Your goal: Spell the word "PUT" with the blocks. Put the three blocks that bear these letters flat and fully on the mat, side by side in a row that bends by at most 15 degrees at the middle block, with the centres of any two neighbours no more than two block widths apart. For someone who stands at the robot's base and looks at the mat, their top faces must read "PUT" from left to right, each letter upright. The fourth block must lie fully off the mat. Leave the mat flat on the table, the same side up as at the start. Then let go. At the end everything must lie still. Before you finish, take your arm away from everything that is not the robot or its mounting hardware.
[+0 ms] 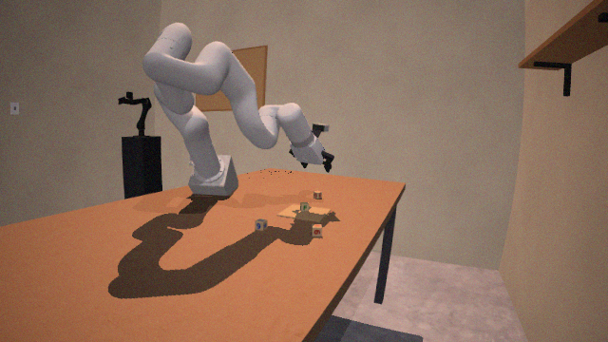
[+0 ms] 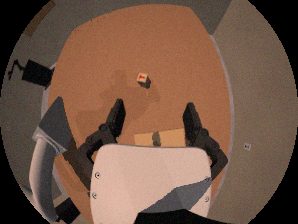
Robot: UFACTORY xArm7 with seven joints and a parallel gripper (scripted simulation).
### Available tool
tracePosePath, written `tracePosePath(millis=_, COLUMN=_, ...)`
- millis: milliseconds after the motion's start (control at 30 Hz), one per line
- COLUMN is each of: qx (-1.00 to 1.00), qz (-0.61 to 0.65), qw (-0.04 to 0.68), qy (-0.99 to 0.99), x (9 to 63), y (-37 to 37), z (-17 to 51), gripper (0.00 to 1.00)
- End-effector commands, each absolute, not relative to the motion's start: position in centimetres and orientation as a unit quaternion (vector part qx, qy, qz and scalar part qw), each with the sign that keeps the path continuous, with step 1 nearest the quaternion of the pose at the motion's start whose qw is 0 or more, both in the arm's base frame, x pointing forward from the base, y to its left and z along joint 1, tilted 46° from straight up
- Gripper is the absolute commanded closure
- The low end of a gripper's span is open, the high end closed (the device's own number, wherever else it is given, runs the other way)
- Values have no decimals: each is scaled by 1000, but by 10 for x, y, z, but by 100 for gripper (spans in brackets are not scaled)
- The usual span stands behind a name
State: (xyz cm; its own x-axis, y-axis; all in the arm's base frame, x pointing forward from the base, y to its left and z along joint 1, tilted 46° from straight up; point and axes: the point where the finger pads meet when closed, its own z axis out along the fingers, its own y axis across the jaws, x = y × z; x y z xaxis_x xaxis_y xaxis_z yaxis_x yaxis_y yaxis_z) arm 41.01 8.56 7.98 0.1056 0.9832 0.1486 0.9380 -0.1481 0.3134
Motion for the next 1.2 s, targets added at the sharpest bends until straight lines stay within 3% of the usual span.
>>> tracePosePath(millis=0, qx=739, qz=163, qw=70, qy=650, x=411, y=87, z=80, gripper=0)
tracePosePath(millis=67, qx=732, qz=148, qw=80, qy=660, x=413, y=111, z=58, gripper=0)
tracePosePath(millis=1167, qx=732, qz=148, qw=80, qy=660, x=413, y=111, z=58, gripper=0)
